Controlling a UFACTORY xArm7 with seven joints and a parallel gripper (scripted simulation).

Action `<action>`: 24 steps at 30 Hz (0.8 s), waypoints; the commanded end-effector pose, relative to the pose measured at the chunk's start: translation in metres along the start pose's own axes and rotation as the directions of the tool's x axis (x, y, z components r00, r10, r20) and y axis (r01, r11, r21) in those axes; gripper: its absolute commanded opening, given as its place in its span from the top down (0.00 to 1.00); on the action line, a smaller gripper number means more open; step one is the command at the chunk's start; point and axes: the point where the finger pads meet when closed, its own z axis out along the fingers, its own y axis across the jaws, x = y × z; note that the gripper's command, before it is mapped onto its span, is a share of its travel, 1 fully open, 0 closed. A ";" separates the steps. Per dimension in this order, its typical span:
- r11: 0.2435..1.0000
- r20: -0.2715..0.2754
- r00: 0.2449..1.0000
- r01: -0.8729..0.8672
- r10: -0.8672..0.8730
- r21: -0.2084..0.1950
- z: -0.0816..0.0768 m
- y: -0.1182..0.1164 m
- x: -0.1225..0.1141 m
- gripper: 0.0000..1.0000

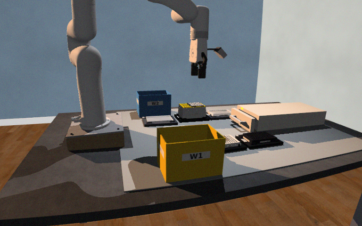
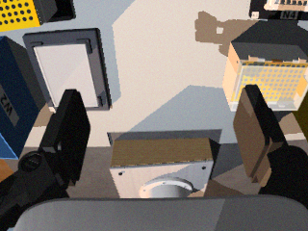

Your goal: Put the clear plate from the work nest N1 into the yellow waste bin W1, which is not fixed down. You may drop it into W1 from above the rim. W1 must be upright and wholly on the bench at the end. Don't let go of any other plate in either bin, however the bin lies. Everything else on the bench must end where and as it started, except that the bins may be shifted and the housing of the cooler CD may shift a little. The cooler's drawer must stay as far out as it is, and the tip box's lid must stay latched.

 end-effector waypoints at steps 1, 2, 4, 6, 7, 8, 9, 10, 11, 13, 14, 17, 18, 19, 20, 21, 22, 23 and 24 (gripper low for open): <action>1.000 -0.003 1.000 0.000 0.000 0.000 0.004 -0.012 0.013 0.00; 1.000 -0.003 1.000 0.000 0.000 0.000 0.006 -0.015 0.016 0.00; 1.000 -0.003 1.000 0.000 0.000 0.000 0.009 -0.021 0.023 0.00; 1.000 -0.003 1.000 0.000 0.000 0.000 0.012 -0.027 0.030 0.00; 1.000 -0.003 1.000 0.000 0.000 0.000 0.014 -0.031 0.034 0.00; 1.000 -0.003 1.000 0.000 0.000 0.000 0.015 -0.034 0.038 0.00; 1.000 -0.003 1.000 0.000 0.000 0.000 0.015 -0.034 0.038 0.00; 1.000 -0.003 1.000 0.000 0.000 0.000 0.015 -0.034 0.038 0.00; 1.000 -0.003 1.000 0.000 0.000 0.000 0.017 -0.037 0.041 0.00; 1.000 -0.003 1.000 0.000 0.000 0.000 0.020 -0.043 0.048 0.00; 1.000 -0.003 1.000 0.000 0.000 0.000 0.021 -0.046 0.052 0.00; 1.000 -0.003 1.000 0.000 0.000 0.000 0.026 -0.056 0.062 0.00; 1.000 -0.003 1.000 0.000 0.000 0.000 0.028 -0.059 0.066 0.00; 1.000 -0.003 1.000 0.000 0.000 0.000 0.029 -0.062 0.069 0.00; 1.000 -0.003 1.000 0.000 0.000 0.000 0.031 -0.065 0.073 0.00; 1.000 -0.003 1.000 0.000 0.000 0.000 0.032 -0.069 0.077 0.00; 1.000 -0.003 1.000 0.000 0.000 0.000 0.034 -0.072 0.080 0.00; 1.000 -0.003 1.000 0.000 0.000 0.000 0.035 -0.075 0.084 0.00; 1.000 -0.003 1.000 0.000 0.000 0.001 0.037 -0.078 0.087 0.00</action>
